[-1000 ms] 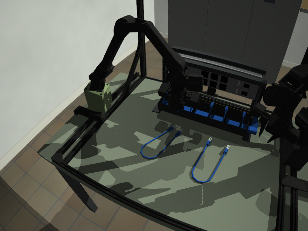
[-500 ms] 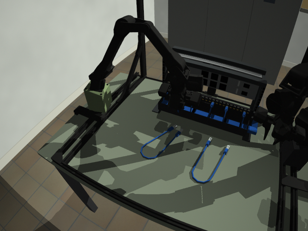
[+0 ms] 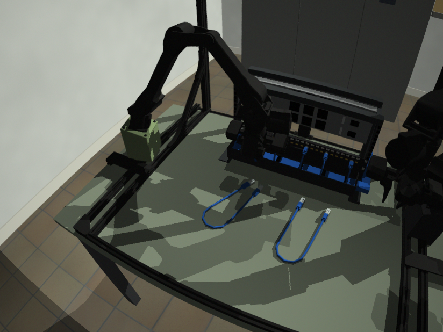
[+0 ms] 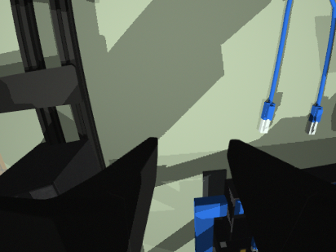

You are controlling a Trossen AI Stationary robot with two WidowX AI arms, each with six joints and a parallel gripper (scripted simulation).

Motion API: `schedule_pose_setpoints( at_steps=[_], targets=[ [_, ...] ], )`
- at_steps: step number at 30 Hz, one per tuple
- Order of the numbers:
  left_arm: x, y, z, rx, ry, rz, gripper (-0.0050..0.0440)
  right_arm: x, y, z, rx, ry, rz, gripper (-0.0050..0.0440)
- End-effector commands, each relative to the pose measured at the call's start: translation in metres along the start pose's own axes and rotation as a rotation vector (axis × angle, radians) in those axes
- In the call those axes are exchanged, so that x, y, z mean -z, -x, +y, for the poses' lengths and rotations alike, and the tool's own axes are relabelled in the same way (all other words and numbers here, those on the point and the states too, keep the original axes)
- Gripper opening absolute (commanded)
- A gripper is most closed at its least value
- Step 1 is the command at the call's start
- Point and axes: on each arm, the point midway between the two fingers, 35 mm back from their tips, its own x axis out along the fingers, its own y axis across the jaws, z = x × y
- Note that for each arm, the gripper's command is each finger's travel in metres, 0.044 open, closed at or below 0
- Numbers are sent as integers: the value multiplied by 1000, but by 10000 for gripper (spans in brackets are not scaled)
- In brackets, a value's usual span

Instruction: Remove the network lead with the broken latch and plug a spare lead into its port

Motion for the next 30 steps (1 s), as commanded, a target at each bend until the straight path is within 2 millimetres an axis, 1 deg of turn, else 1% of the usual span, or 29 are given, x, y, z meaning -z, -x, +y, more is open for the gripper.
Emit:
schedule_pose_setpoints(
  at_steps=[1,15,16,30],
  targets=[
    [0,0,0,0,0,0,176,-27,20,2,-15,-15,-11,54],
    [0,0,0,0,0,0,176,-27,20,2,-15,-15,-11,54],
    [0,0,0,0,0,0,176,-36,27,2,-6,-17,-8,54],
    [0,0,0,0,0,0,176,-36,27,2,-6,-17,-8,54]
  ],
)
